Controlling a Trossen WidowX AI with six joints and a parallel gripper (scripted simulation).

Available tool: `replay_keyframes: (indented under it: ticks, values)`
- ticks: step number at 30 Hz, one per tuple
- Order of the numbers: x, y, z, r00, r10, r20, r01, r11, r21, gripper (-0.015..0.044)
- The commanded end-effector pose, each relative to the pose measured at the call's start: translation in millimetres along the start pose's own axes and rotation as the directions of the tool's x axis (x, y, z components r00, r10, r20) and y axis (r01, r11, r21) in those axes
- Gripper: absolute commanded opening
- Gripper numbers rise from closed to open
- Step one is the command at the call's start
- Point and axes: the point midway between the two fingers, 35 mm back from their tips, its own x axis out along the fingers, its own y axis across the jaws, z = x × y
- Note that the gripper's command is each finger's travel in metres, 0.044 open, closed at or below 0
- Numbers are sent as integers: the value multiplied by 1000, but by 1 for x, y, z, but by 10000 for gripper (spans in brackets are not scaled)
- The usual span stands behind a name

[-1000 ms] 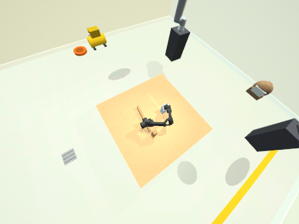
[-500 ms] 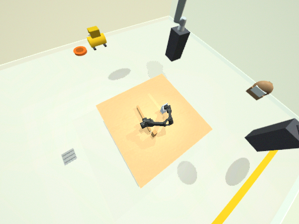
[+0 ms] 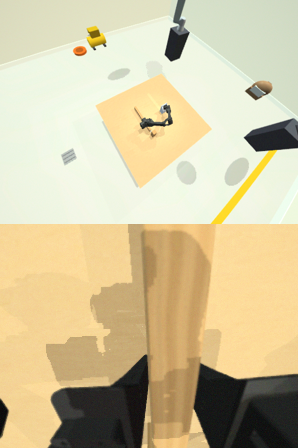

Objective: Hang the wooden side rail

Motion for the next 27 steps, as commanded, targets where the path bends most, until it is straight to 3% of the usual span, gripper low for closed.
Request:
replay_keyframes:
  ticks: [1, 27]
  values:
    - [0, -1, 0, 1000, 3, -1, -3, 1000, -23, 0]
    - [-2, -1, 0, 1000, 3, -1, -3, 1000, -23, 0]
